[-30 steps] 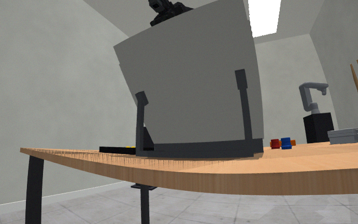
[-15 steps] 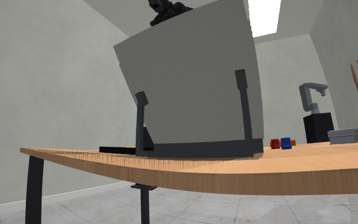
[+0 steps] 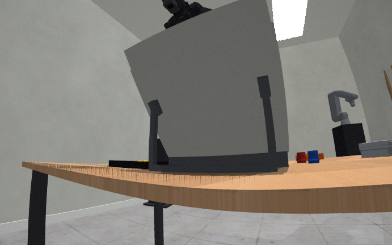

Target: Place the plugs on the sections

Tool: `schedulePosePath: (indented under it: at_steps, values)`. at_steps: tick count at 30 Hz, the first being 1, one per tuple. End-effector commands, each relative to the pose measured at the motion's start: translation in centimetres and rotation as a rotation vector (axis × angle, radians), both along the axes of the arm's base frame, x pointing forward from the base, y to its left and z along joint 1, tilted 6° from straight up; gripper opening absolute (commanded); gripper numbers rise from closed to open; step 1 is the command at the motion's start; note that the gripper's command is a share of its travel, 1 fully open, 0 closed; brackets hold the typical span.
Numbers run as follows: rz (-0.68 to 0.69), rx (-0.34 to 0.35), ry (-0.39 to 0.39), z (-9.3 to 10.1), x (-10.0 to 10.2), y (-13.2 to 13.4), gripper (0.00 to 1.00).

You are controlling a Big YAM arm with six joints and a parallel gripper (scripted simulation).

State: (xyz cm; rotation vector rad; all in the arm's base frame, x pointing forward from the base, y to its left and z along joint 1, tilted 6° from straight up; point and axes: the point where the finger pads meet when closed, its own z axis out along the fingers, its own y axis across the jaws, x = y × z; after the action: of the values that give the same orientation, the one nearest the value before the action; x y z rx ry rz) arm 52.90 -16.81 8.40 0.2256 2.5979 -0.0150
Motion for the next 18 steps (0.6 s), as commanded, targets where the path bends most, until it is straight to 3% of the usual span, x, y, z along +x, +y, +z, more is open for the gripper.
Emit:
schedulePosePath:
  at_steps: [1,18]
  values:
    - [0.004,-0.006,-0.025,1.35,2.22,0.05,0.00]
    - [0.003,-0.006,-0.023,1.51,2.95,0.18,0.00]
